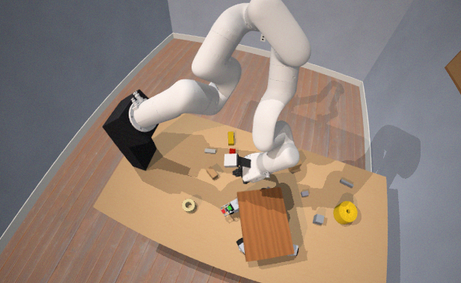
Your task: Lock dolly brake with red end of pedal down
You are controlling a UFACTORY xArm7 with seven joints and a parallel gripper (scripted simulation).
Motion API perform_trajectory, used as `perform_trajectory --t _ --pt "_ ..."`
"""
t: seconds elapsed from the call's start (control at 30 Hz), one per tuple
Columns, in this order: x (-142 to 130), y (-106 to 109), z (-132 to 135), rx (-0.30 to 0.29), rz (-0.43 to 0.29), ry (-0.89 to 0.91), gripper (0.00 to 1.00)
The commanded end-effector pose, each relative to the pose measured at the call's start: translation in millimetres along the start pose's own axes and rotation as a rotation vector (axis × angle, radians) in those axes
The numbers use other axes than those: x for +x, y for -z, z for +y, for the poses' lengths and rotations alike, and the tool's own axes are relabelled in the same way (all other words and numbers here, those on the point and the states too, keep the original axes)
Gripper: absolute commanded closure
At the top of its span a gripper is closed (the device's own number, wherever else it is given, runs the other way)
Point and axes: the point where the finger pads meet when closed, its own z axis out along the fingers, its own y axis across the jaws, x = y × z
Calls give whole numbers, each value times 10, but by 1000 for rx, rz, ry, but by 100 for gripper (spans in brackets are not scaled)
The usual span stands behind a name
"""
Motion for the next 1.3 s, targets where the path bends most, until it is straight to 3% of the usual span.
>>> perform_trajectory --t 0.0,0.17,0.2,0.63,0.7,1.17,1.23,1.27 --pt "-56 5 -85 -37 -92 -92 100" --pt "-56 5 -85 -37 -92 -92 100" --pt "-80 9 -182 -66 -165 -181 100" --pt "-80 9 -182 -66 -165 -181 100" --pt "-76 15 -402 -109 -293 -361 100" --pt "-76 15 -402 -109 -293 -361 100" --pt "-6 9 -631 -135 -396 -533 100" --pt "-6 9 -631 -135 -396 -533 100"
